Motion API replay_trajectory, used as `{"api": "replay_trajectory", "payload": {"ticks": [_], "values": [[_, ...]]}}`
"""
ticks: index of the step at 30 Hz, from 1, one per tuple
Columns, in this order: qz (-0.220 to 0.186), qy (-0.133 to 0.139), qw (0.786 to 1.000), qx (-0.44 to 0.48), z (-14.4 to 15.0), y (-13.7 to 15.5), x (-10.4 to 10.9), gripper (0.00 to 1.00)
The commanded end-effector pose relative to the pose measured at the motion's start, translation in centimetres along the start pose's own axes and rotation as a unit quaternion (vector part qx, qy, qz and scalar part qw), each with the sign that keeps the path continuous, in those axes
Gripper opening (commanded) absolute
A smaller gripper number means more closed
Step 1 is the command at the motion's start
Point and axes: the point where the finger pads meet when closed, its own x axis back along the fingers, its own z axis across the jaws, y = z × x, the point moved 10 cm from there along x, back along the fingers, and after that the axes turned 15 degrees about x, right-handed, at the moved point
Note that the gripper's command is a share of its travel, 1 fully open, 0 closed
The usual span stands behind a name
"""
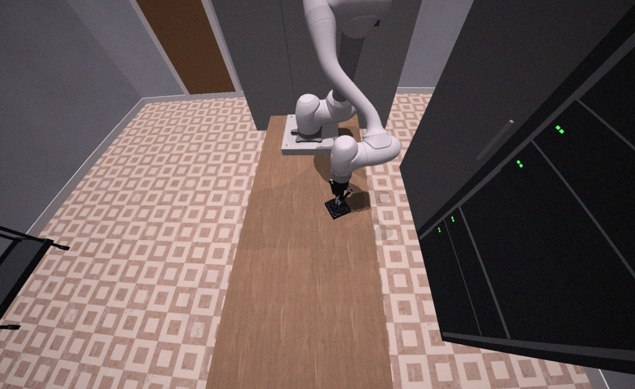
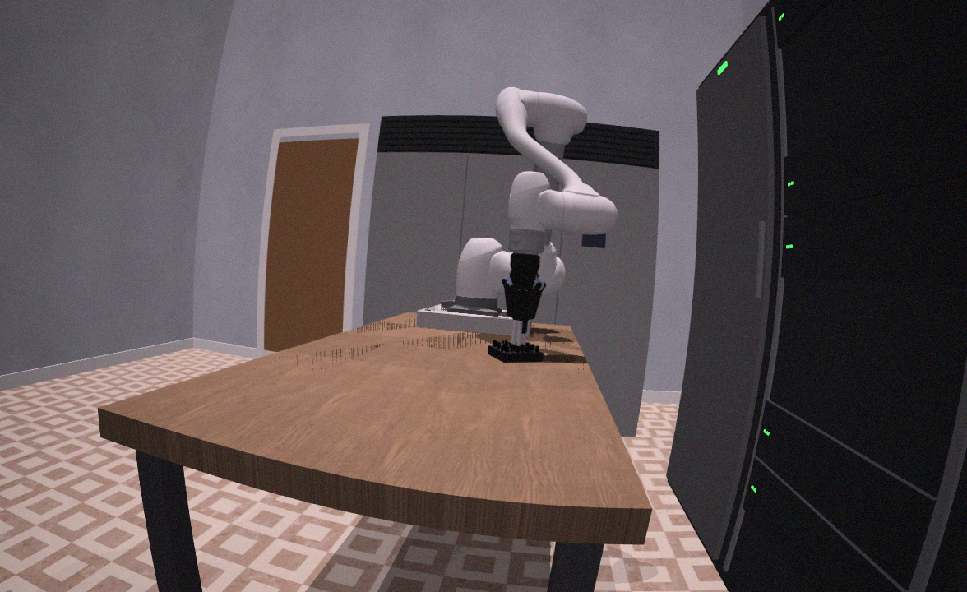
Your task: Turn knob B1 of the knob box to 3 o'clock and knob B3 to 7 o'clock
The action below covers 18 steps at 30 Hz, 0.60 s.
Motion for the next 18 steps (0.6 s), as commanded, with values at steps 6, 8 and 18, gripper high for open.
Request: {"api": "replay_trajectory", "payload": {"ticks": [6,8,18], "values": [[0.001,0.001,0.997,0.079,-0.03,0.02,0.01,0.05],[0.001,0.002,0.994,0.106,-0.03,0.02,0.01,0.05],[0.001,0.002,0.971,0.238,-0.03,0.02,0.01,0.05]]}}
